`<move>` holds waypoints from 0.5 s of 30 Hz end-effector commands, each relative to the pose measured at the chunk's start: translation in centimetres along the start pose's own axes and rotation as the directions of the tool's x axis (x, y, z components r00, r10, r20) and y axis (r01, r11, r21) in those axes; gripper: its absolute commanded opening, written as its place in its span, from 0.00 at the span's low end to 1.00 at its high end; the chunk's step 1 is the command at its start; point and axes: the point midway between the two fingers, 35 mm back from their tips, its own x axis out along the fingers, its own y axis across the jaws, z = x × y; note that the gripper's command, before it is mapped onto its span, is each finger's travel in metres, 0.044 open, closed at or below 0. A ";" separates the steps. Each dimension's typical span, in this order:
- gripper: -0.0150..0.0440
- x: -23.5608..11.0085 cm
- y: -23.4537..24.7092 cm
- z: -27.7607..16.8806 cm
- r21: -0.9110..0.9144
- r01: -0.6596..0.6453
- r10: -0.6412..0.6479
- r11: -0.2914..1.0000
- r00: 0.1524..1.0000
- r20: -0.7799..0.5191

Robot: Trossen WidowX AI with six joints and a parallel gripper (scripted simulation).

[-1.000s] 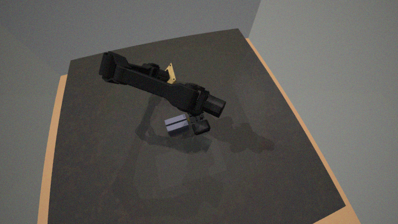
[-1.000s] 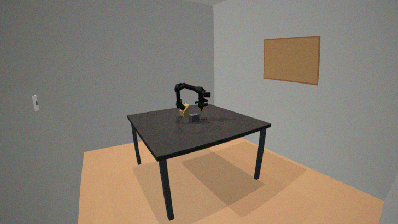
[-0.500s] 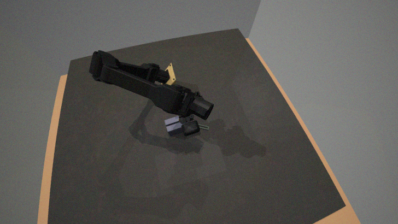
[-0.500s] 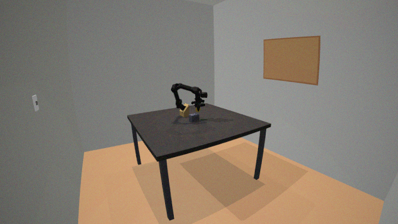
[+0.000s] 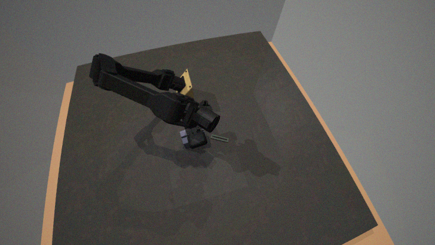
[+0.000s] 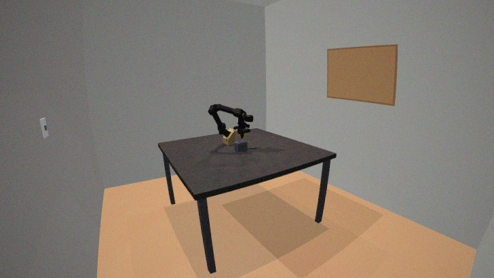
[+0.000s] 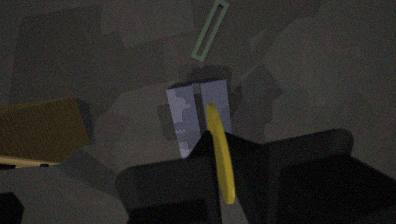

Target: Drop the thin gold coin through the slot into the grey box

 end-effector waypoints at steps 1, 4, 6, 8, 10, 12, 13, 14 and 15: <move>0.25 0.1 0.5 -0.9 -0.008 0.000 0.000 1.000 1.000 -0.008; 0.25 0.1 0.3 -0.6 -0.004 0.000 0.000 1.000 1.000 -0.005; 0.25 0.0 0.2 -0.4 0.000 -0.001 0.001 1.000 1.000 -0.001; 0.25 0.0 0.2 -0.4 0.000 -0.001 0.001 1.000 1.000 -0.001; 0.25 0.0 0.2 -0.4 0.000 -0.001 0.001 1.000 1.000 -0.001; 0.25 0.0 0.2 -0.4 0.000 -0.001 0.001 1.000 1.000 -0.001; 0.25 0.0 0.2 -0.4 0.000 -0.001 0.001 1.000 1.000 -0.001; 0.25 0.0 0.2 -0.4 0.000 -0.001 0.001 1.000 1.000 -0.001; 0.25 0.1 0.2 -0.5 -0.001 -0.001 0.001 1.000 1.000 -0.001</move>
